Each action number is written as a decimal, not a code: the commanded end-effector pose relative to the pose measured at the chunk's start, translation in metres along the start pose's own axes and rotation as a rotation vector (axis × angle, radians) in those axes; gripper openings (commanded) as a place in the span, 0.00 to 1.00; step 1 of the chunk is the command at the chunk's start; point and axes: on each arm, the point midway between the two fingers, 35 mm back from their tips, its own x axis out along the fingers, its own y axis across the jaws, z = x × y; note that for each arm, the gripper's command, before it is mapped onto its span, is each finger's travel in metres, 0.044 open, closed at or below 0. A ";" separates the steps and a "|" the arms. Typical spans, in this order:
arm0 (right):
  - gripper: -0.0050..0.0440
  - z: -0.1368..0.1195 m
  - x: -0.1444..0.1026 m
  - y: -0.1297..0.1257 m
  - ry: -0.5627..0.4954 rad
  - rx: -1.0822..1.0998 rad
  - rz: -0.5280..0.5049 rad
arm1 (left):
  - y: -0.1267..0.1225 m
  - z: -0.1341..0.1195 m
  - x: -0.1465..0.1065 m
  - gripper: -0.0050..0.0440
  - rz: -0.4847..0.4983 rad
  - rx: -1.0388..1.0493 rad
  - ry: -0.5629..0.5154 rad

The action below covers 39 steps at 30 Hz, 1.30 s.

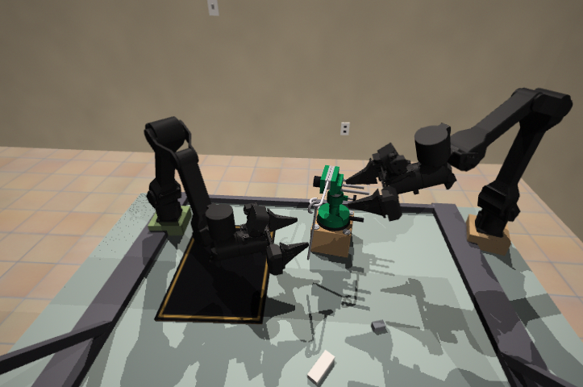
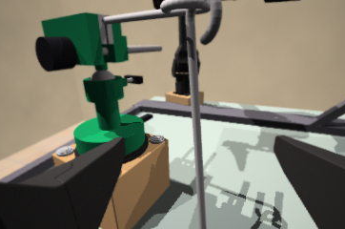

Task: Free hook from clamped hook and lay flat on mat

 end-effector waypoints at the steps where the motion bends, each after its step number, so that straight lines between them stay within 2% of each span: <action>1: 1.00 0.009 -0.004 0.000 -0.021 0.015 0.003 | -0.002 0.006 0.006 1.00 0.004 -0.019 -0.010; 39: 1.00 0.009 -0.004 0.000 -0.021 0.015 0.003 | -0.002 0.010 0.060 1.00 0.004 -0.020 -0.014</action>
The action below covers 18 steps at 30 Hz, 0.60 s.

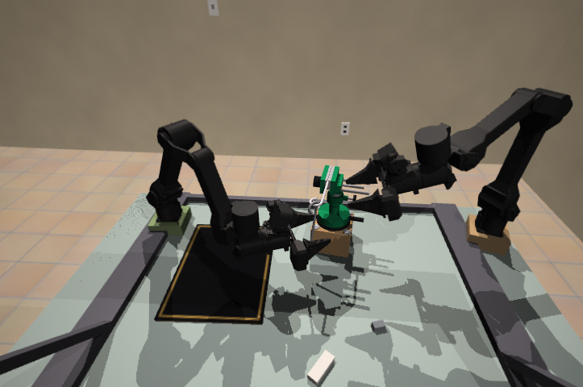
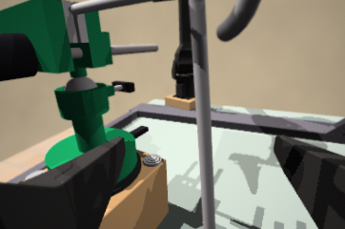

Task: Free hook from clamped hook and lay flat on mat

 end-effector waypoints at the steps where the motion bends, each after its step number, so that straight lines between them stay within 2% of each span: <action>1: 1.00 0.009 -0.004 0.000 -0.021 0.015 0.003 | -0.001 0.011 0.007 1.00 0.000 -0.024 -0.016; 3: 1.00 0.009 -0.004 0.000 -0.021 0.015 0.003 | -0.001 0.011 0.007 1.00 0.000 -0.024 -0.016; 6: 1.00 0.009 -0.004 0.000 -0.021 0.015 0.003 | -0.001 0.011 0.007 0.85 0.000 -0.024 -0.016; 8: 1.00 0.009 -0.004 0.000 -0.021 0.015 0.003 | -0.001 0.011 0.007 0.85 0.000 -0.024 -0.016; 18: 1.00 0.009 -0.004 0.000 -0.021 0.015 0.003 | -0.001 0.011 0.007 0.36 0.000 -0.024 -0.016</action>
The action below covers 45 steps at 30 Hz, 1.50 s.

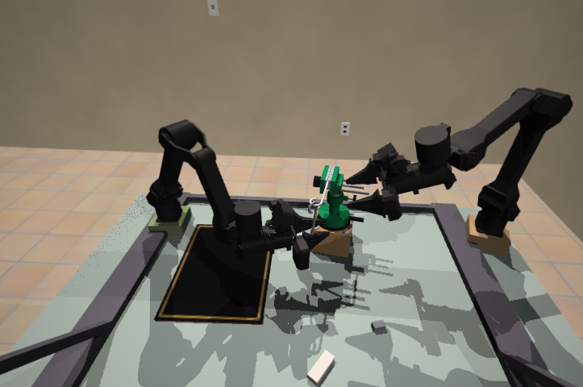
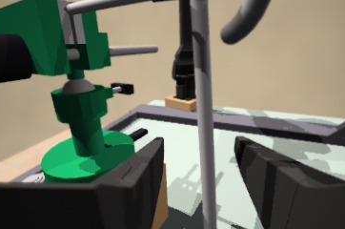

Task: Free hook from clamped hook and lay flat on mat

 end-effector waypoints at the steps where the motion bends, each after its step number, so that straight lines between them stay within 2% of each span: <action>1: 1.00 0.009 -0.004 0.000 -0.021 0.015 0.003 | -0.001 0.011 0.001 0.31 -0.002 -0.021 -0.014; 2: 1.00 0.009 -0.004 0.000 -0.021 0.015 0.003 | -0.001 0.011 0.001 0.27 -0.002 -0.021 -0.014; 7: 1.00 0.009 -0.004 0.000 -0.021 0.015 0.003 | -0.001 0.011 0.001 0.27 -0.002 -0.021 -0.014; 19: 1.00 0.009 -0.004 0.000 -0.021 0.015 0.003 | -0.001 0.011 0.001 0.10 -0.002 -0.021 -0.014; 45: 1.00 0.009 -0.004 0.000 -0.021 0.015 0.003 | -0.001 0.018 0.001 0.10 -0.002 -0.021 -0.014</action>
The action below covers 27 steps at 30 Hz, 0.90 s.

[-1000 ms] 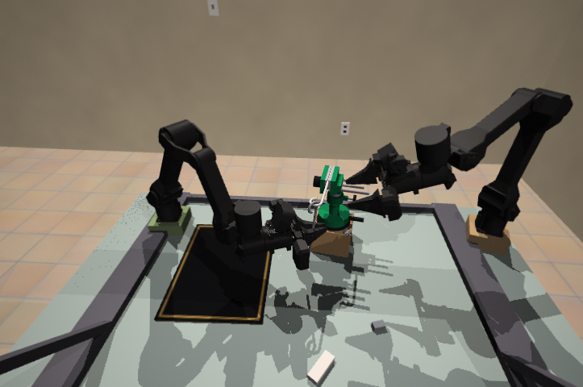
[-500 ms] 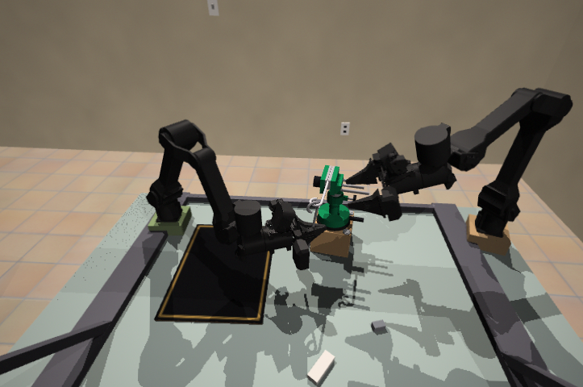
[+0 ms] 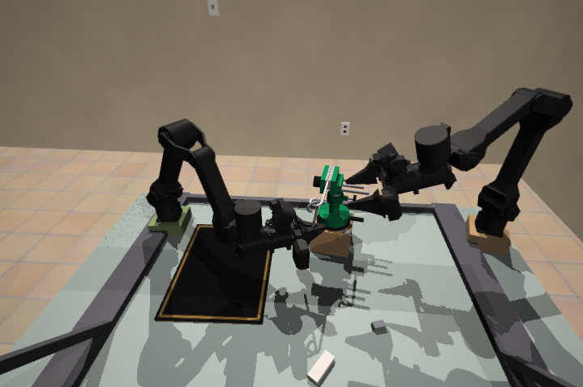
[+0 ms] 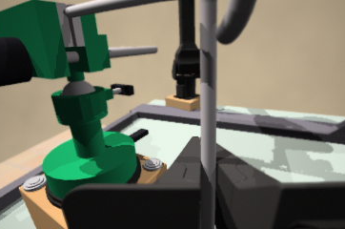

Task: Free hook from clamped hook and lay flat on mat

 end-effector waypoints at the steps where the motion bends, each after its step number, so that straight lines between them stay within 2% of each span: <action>1: 1.00 0.009 -0.004 0.000 -0.021 0.015 0.003 | -0.001 0.016 0.001 0.10 -0.002 -0.031 -0.021; 16: 1.00 0.009 -0.004 0.000 -0.021 0.015 0.003 | -0.004 0.017 -0.004 0.10 -0.002 -0.031 -0.020; 27: 1.00 0.009 -0.004 0.000 -0.021 0.015 0.003 | -0.004 0.027 -0.004 0.10 -0.002 -0.031 -0.020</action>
